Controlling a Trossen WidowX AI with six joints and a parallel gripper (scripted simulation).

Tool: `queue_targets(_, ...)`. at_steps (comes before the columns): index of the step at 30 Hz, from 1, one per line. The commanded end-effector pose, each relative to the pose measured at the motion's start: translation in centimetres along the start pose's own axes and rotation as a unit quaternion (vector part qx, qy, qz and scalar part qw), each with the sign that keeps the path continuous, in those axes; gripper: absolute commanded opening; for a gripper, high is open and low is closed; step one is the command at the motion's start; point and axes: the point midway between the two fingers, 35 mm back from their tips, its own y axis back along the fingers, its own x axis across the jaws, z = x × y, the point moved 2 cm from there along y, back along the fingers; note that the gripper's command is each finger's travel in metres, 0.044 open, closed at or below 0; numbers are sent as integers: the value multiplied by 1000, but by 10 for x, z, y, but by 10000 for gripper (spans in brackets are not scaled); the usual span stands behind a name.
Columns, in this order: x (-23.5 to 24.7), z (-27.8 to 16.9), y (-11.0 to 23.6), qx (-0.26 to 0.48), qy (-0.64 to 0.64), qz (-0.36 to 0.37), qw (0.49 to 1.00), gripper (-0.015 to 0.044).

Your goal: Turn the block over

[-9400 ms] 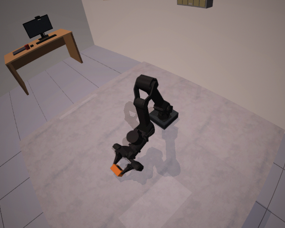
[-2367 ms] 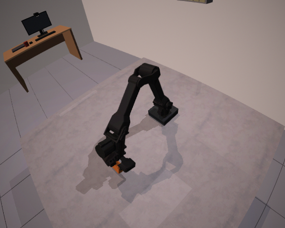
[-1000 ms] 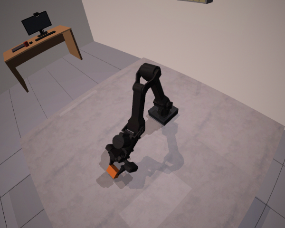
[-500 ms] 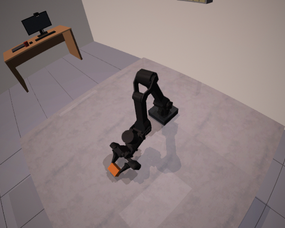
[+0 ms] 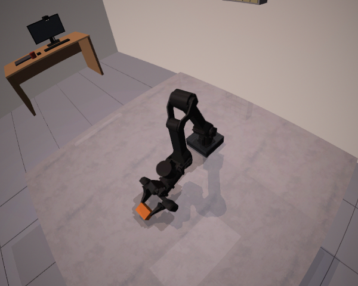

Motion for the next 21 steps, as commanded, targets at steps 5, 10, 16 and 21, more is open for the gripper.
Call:
queue_targets(5, 0, -1, 0, 0, 2, -2, 1000, 26)
queue_targets(10, 0, -1, 0, 0, 2, -2, 1000, 158)
queue_targets(16, 0, -1, 0, 0, 2, -2, 1000, 315)
queue_targets(21, 0, -1, 0, 0, 2, -2, 1000, 440)
